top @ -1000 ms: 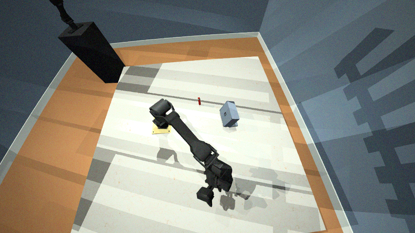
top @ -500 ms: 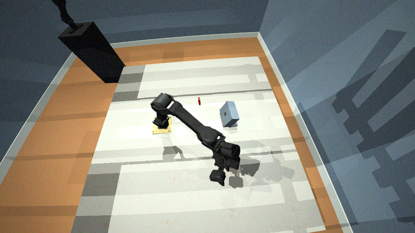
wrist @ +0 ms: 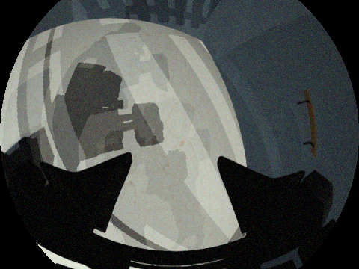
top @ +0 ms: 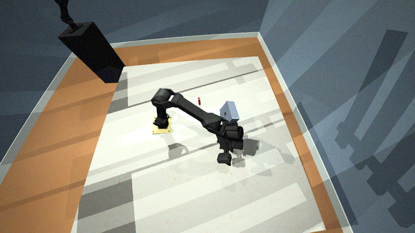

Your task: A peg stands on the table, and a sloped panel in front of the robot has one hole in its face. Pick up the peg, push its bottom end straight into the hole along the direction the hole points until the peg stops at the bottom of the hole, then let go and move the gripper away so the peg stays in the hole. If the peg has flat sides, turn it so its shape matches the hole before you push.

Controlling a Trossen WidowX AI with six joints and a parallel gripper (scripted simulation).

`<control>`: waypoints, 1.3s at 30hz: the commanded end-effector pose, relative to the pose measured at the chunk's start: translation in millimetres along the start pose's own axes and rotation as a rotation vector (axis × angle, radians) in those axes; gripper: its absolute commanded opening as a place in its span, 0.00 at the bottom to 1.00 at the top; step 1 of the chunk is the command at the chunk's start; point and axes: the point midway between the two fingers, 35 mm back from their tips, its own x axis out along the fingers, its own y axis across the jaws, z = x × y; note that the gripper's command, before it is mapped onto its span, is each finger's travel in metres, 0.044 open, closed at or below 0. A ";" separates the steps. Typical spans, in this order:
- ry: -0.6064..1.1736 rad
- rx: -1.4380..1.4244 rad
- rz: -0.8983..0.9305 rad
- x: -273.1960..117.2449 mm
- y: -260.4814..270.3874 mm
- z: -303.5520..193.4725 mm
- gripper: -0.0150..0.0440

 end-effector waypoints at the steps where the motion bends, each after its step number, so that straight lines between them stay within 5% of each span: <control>1: 0.002 -0.014 0.047 -10.3 20.6 0.2 1.00; 39: 0.076 -0.223 0.442 -148.4 192.8 -41.6 1.00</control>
